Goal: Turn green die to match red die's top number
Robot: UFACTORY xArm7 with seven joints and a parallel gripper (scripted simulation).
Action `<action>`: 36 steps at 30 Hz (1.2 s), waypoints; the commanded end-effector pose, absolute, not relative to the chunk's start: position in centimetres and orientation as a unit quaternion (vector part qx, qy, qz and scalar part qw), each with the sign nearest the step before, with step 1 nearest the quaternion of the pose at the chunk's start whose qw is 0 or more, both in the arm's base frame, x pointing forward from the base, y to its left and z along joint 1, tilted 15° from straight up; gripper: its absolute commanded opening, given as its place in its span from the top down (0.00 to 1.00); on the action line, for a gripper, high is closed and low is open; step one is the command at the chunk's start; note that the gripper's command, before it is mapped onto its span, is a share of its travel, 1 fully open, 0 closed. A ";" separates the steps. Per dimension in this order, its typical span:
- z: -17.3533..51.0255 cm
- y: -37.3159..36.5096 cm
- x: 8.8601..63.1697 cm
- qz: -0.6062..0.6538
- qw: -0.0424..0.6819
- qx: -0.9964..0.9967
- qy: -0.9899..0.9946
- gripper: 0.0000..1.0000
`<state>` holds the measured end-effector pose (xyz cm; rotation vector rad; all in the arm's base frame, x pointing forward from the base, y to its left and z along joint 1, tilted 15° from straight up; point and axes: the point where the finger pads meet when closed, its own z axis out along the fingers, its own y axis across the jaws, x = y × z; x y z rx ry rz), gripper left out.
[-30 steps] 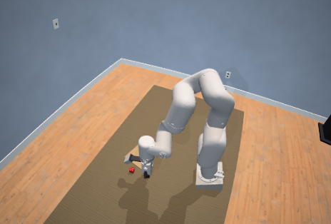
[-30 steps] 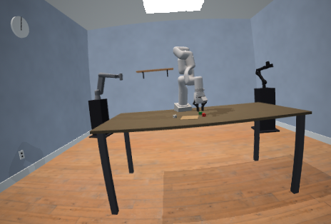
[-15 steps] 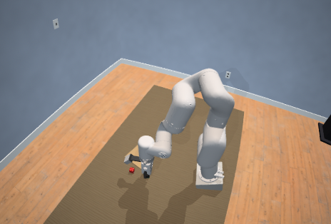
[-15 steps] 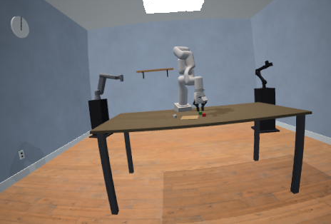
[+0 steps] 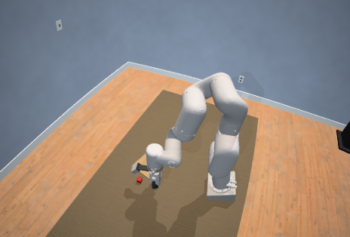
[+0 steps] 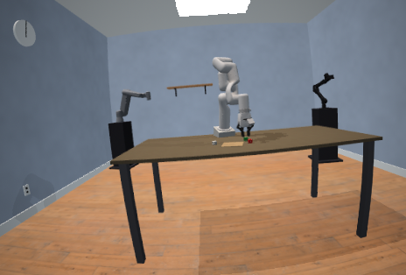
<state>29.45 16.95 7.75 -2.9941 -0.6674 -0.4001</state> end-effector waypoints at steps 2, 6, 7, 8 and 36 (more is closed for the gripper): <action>7.8 17.0 29.5 -0.131 0.024 -0.967 -0.216 0.58; 7.8 17.0 29.5 -0.131 0.024 -0.967 -0.216 0.58; 7.8 17.0 29.5 -0.131 0.024 -0.967 -0.216 0.58; 7.8 17.0 29.5 -0.131 0.024 -0.967 -0.216 0.58; 5.6 17.2 30.1 -0.131 0.024 -0.967 -0.216 0.58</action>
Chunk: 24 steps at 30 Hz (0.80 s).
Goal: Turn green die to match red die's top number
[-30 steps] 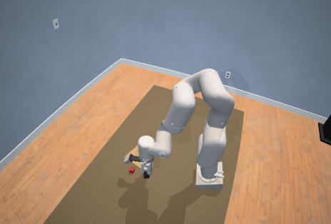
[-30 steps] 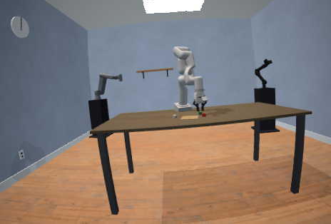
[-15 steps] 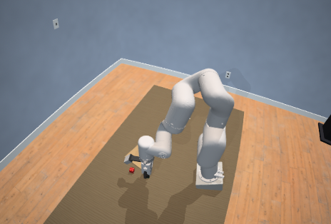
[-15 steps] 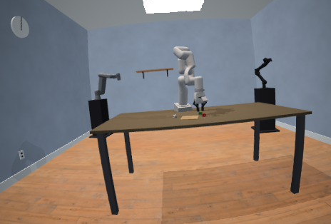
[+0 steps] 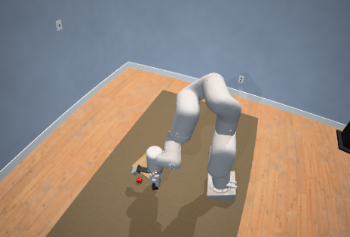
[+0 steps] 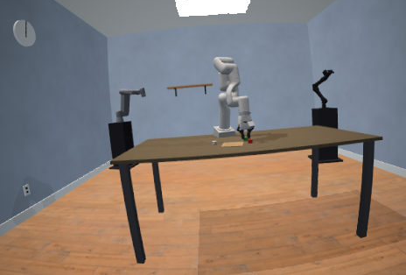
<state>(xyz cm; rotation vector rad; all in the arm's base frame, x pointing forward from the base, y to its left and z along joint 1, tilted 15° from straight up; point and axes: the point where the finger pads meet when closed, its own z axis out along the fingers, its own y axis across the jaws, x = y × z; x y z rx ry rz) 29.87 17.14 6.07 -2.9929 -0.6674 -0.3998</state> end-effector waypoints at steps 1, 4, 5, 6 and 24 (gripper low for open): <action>5.5 17.3 30.1 -0.131 0.024 -0.967 -0.216 0.58; 5.2 17.3 30.2 -0.131 0.024 -0.967 -0.216 0.58; 5.1 17.3 30.2 -0.131 0.024 -0.967 -0.216 0.58; 5.1 17.3 30.2 -0.131 0.024 -0.967 -0.216 0.58; 5.0 17.3 30.2 -0.131 0.024 -0.967 -0.216 0.58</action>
